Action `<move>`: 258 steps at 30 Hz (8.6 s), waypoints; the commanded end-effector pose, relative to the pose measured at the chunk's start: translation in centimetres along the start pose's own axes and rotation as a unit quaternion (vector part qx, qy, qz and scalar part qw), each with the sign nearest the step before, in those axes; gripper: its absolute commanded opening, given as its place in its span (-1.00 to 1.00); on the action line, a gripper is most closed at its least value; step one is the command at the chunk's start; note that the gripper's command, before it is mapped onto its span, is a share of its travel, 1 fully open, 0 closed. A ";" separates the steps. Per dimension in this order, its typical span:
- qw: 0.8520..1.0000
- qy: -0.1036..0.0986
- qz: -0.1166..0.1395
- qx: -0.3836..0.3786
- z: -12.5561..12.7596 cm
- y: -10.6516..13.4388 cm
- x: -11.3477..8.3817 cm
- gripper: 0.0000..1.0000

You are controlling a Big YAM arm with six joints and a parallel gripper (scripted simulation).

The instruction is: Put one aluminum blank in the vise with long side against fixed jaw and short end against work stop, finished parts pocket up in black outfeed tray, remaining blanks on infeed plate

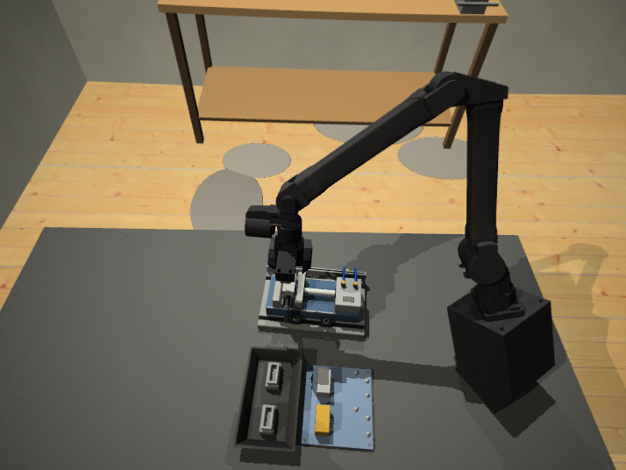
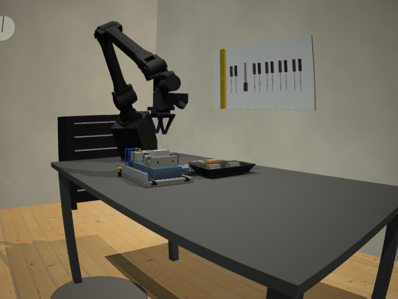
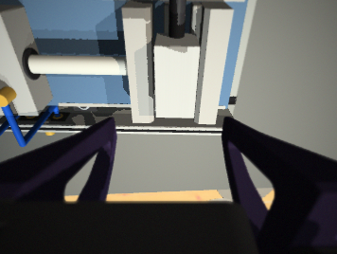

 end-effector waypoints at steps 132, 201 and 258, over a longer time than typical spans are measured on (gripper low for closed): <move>1.000 -0.002 0.002 0.007 2.8 0.3 5.6 -1.00; 1.000 0.001 0.000 0.007 3.1 -0.7 6.3 -1.00; 1.000 -0.001 -0.001 0.005 2.9 -1.0 6.2 -1.00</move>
Point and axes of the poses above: the point where the finger pads meet when closed, its own x axis out along the fingers, its own z axis across the jaws, y = z × x, the point moved 5 cm from there along -x, back along the fingers, and after that the axes turned 4 degrees about -x, right-handed, at the moved point
